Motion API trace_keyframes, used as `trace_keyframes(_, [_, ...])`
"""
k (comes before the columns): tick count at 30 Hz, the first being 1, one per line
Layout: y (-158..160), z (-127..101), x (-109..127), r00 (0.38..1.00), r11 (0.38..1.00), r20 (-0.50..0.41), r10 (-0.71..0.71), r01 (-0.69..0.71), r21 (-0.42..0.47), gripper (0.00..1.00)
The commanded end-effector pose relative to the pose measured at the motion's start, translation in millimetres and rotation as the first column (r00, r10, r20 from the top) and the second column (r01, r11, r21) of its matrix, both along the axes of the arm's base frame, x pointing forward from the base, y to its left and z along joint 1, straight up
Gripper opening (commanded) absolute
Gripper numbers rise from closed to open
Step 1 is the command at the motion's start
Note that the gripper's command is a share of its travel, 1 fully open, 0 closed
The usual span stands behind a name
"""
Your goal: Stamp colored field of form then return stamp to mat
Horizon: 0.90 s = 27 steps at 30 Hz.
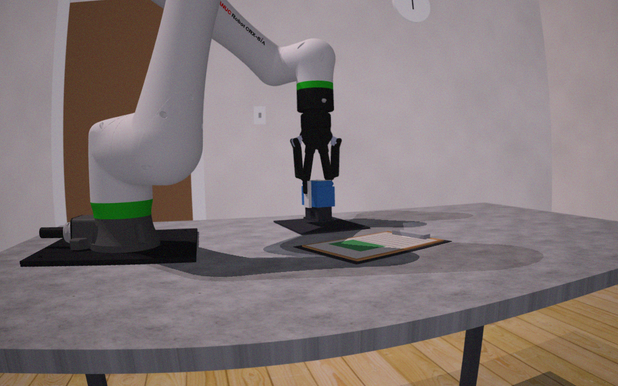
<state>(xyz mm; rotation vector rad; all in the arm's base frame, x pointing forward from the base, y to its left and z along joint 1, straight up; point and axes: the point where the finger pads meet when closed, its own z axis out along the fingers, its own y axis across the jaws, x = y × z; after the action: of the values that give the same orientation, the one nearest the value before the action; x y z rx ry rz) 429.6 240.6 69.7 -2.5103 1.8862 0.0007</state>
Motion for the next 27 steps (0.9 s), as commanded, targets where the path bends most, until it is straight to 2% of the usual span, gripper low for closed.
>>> trace_keyframes(1, [0.1,12.3,0.2,1.000,1.000,0.000,0.000,0.000,0.000,0.18])
trace_keyframes(6, [0.0,29.1,0.1,1.000,1.000,0.000,0.000,0.000,0.000,0.18])
trace_keyframes(18, [-3.9,29.9,1.7,1.000,1.000,0.000,0.002,-0.002,0.000,0.18])
trace_keyframes(20, [-25.9,30.1,9.5,1.000,1.000,0.000,0.013,-0.013,0.000,0.18])
trace_keyframes(23, [-91.0,30.3,25.3,0.999,0.999,0.000,0.051,-0.051,0.000,0.18])
trace_keyframes(25, [-118.2,30.3,25.8,0.996,0.996,0.000,0.084,-0.084,0.000,0.18])
trace_keyframes(27, [-118.2,30.3,25.8,0.996,0.996,0.000,0.084,-0.084,0.000,0.18])
